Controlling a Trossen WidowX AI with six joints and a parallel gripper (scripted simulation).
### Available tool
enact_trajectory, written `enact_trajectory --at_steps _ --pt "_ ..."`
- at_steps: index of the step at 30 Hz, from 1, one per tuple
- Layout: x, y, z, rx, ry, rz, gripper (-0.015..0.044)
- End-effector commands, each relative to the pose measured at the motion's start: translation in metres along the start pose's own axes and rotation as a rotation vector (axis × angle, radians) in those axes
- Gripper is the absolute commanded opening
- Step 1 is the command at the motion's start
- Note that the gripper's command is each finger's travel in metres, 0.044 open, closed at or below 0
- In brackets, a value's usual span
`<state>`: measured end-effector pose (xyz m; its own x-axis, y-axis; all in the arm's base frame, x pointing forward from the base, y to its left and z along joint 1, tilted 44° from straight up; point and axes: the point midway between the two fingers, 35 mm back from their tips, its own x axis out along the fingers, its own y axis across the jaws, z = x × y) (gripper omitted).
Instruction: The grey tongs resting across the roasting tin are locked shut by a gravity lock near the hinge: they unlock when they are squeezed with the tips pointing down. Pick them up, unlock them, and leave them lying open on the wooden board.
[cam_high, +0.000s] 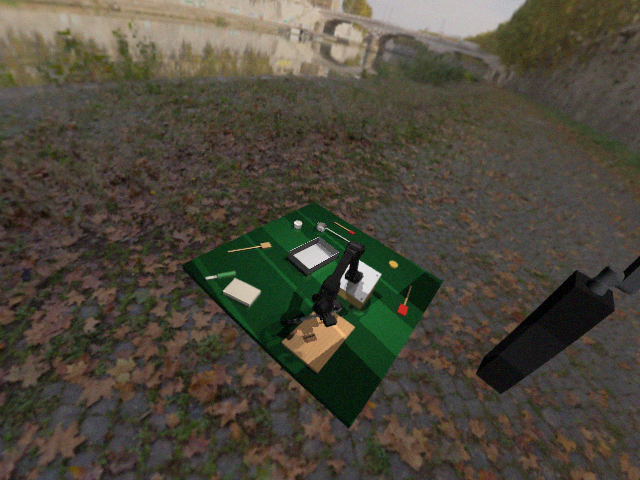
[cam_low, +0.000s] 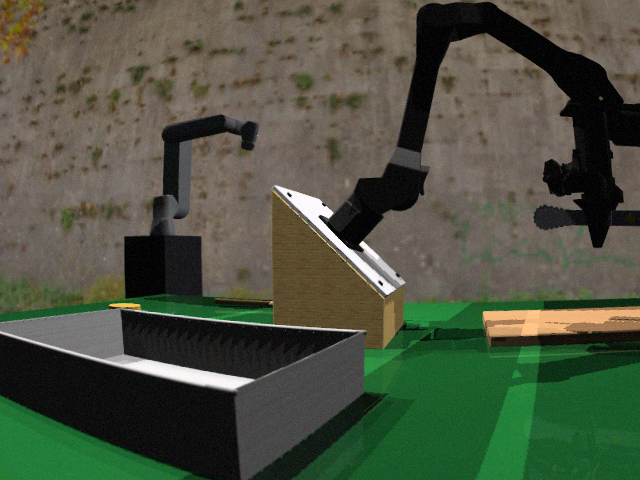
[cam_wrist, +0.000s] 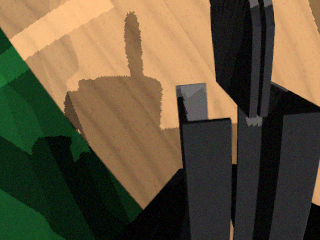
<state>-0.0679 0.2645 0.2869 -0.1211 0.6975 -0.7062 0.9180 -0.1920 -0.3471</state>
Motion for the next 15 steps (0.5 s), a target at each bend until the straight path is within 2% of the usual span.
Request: enact_trajectory --at_steps 1,15 --pt "-0.004 -0.002 -0.002 0.011 -0.001 -0.010 -0.0150" --pt "0.010 -0.003 -0.003 0.011 -0.001 -0.009 -0.0150"
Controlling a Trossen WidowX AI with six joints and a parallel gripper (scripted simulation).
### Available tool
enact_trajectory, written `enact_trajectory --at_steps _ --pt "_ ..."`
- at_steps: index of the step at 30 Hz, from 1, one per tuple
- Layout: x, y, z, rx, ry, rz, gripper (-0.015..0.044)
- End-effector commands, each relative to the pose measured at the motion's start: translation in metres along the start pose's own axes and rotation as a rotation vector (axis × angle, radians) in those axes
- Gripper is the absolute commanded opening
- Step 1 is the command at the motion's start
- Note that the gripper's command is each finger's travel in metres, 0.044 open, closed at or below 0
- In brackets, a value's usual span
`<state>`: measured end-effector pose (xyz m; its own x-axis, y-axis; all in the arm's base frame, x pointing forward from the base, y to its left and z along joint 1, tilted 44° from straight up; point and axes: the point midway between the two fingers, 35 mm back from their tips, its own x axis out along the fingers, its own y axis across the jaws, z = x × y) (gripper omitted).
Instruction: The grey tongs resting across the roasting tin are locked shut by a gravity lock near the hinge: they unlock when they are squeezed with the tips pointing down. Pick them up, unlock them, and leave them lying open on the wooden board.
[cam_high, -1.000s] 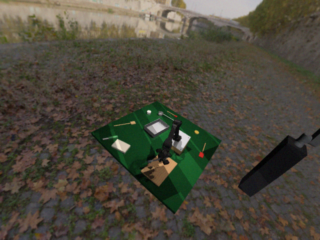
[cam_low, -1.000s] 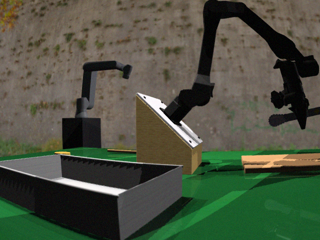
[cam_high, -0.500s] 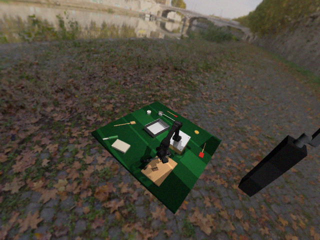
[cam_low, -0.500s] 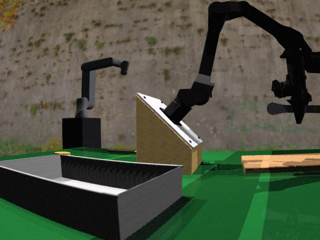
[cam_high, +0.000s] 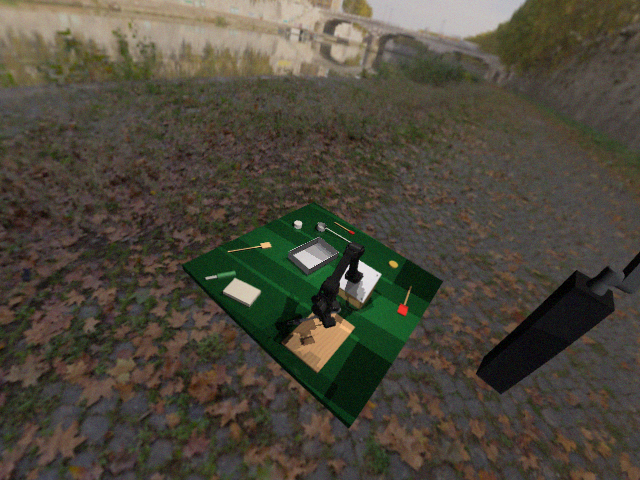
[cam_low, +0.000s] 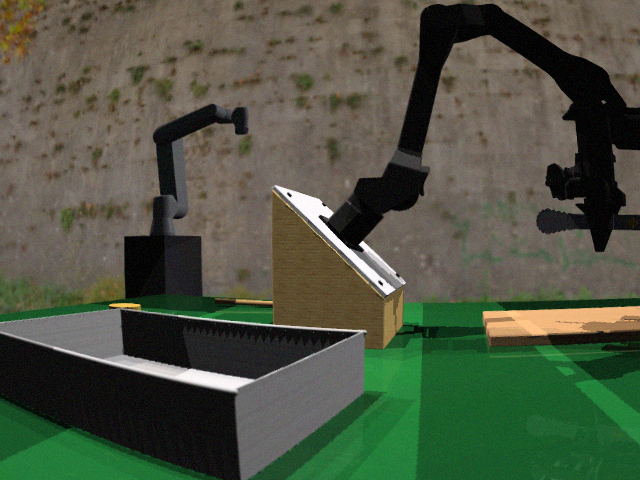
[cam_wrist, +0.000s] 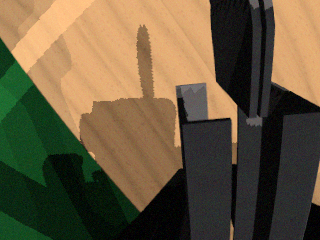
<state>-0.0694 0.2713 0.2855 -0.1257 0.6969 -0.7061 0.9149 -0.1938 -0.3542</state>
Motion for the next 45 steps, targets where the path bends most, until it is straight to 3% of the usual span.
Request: enact_trajectory --at_steps 1,45 --pt "0.006 -0.001 0.000 0.004 0.001 -0.005 -0.0150" --pt "0.075 0.000 0.001 0.002 0.001 -0.003 -0.0150"
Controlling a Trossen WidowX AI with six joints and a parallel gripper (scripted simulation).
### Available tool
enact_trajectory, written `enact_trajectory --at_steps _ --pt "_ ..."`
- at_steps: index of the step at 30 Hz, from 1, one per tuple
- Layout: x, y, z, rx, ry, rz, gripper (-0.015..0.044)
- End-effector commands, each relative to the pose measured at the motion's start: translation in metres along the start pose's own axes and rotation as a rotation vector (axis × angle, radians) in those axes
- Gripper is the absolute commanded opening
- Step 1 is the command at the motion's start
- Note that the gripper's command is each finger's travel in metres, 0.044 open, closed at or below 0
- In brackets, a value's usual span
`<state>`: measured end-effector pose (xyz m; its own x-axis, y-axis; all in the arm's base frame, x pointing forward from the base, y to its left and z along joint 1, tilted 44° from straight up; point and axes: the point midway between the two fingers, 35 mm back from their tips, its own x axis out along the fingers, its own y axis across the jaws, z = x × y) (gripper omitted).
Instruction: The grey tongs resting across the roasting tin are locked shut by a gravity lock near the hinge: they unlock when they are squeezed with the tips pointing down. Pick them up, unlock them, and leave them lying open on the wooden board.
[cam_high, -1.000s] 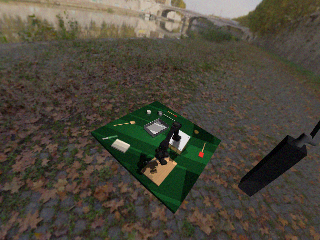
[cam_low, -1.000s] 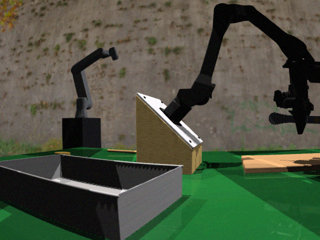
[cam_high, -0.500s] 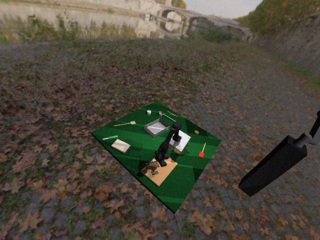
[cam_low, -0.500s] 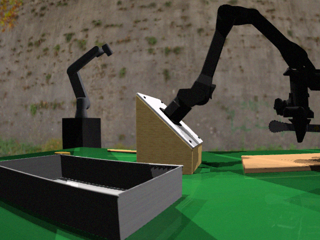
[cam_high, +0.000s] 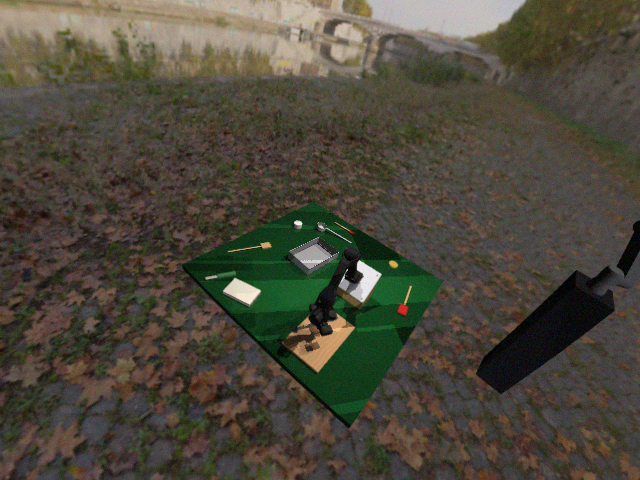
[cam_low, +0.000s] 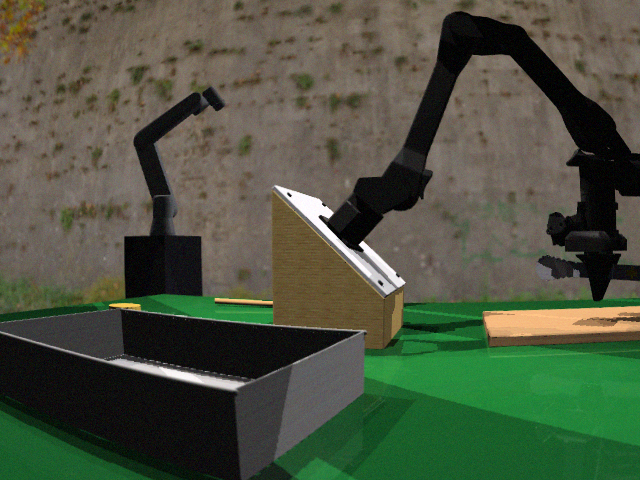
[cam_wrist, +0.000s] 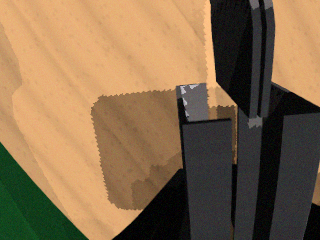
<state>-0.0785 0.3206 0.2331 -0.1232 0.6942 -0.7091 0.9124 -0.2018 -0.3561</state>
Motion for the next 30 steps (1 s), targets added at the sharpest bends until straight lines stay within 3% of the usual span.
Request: enact_trajectory --at_steps 1,3,25,30 --pt "0.0020 -0.0006 -0.0001 -0.005 0.004 -0.007 -0.0150" --pt "0.0020 -0.0006 -0.0001 -0.005 0.004 -0.007 -0.0150" --pt "0.0019 0.0004 0.0005 0.000 -0.001 0.000 0.0427" --pt "0.0017 0.0010 -0.0010 0.007 0.005 0.002 0.0440"
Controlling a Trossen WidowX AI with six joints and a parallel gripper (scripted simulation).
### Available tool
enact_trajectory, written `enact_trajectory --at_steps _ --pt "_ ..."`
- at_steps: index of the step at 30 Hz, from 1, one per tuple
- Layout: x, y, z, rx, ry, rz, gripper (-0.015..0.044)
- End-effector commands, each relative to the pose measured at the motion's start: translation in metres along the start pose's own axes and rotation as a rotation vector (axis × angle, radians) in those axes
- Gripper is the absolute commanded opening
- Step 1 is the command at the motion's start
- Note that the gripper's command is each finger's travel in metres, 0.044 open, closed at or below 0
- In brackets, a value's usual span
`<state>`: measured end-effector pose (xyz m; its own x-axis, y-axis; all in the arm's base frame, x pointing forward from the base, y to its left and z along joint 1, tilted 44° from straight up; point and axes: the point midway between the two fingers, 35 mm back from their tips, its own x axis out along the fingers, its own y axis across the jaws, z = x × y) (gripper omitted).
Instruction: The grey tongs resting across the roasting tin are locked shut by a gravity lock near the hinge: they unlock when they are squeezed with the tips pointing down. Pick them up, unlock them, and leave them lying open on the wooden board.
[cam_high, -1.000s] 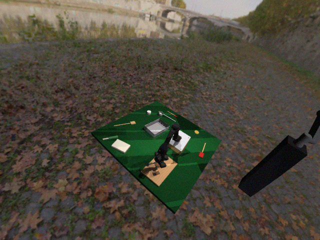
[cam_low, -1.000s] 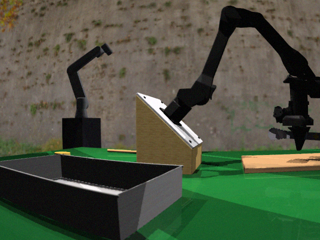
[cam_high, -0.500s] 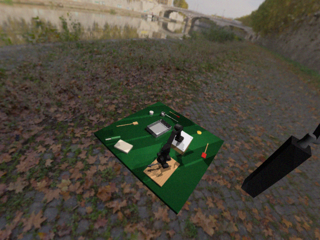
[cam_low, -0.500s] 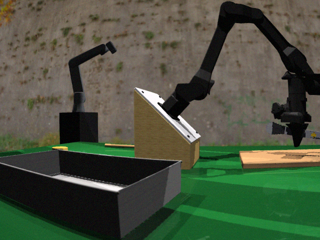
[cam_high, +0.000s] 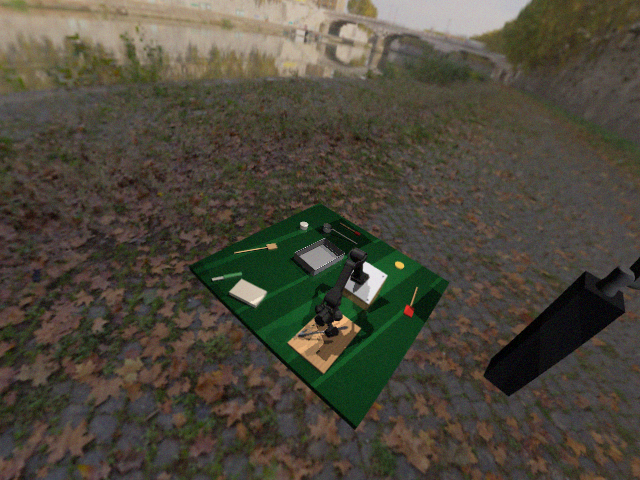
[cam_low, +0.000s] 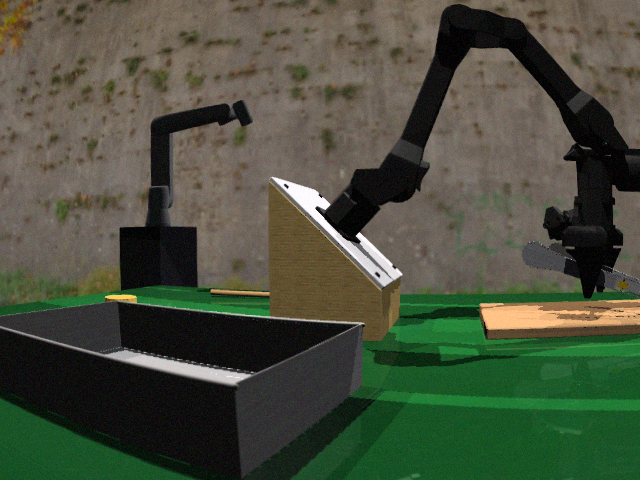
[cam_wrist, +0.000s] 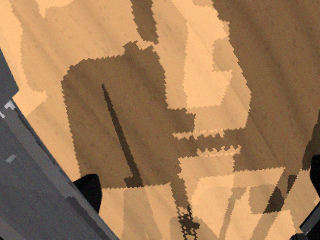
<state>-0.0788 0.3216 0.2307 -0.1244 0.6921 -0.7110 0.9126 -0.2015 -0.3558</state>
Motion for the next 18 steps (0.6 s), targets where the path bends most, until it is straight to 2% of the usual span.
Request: enact_trajectory --at_steps 1,9,18 --pt "-0.001 0.001 -0.004 0.018 0.016 0.004 0.0440" --pt "-0.007 0.017 -0.007 0.082 0.038 0.037 0.0440" --pt "-0.060 0.045 0.061 0.053 0.017 0.015 0.0440"
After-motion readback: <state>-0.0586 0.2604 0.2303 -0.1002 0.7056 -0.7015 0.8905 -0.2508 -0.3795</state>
